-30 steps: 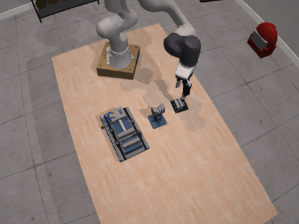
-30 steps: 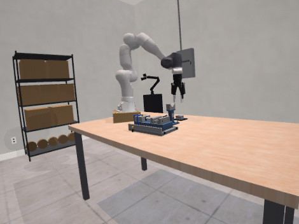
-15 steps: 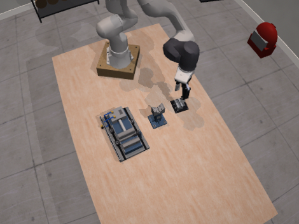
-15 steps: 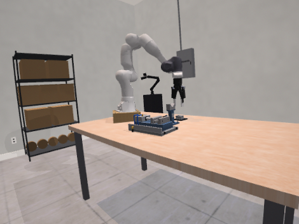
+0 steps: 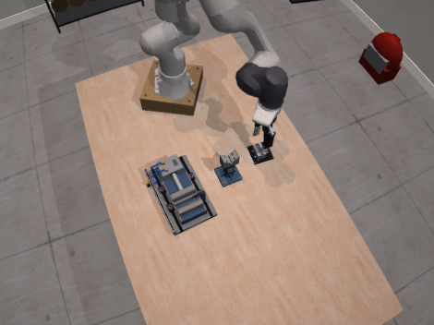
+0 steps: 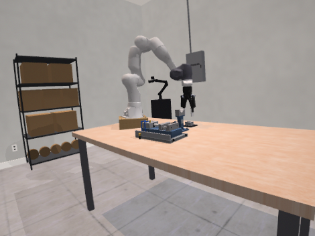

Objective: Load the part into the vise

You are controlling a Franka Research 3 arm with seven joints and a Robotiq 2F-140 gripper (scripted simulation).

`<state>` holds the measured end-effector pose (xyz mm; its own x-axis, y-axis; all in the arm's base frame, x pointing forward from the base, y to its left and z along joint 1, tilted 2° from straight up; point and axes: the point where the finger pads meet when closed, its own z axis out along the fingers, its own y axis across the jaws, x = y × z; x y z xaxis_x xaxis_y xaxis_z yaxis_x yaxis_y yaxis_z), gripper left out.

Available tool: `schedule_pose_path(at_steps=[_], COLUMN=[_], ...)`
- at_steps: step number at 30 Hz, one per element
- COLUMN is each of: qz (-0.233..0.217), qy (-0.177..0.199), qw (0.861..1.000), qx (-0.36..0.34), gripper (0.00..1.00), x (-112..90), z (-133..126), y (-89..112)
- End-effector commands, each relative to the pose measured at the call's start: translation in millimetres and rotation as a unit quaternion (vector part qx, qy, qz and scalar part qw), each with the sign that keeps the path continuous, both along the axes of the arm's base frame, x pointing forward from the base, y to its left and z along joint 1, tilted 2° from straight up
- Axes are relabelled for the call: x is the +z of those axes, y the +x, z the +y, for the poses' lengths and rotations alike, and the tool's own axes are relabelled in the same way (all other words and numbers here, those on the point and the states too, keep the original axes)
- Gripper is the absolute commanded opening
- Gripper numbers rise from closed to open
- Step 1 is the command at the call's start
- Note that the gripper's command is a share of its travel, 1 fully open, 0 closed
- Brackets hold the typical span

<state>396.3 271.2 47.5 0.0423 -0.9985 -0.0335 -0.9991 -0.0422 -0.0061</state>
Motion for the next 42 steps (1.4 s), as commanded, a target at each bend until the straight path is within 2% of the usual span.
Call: schedule_pose_path(at_steps=[1, 14, 42], qz=[-0.007, -0.007, -0.007], qy=[0.003, 0.003, 0.003], qw=[1.0, 1.0, 1.0], qx=[-0.004, -0.004, -0.004], gripper=[0.51, 0.51, 0.51], x=[-5, -30, -58], z=[2, 3, 5], y=[4, 4, 5])
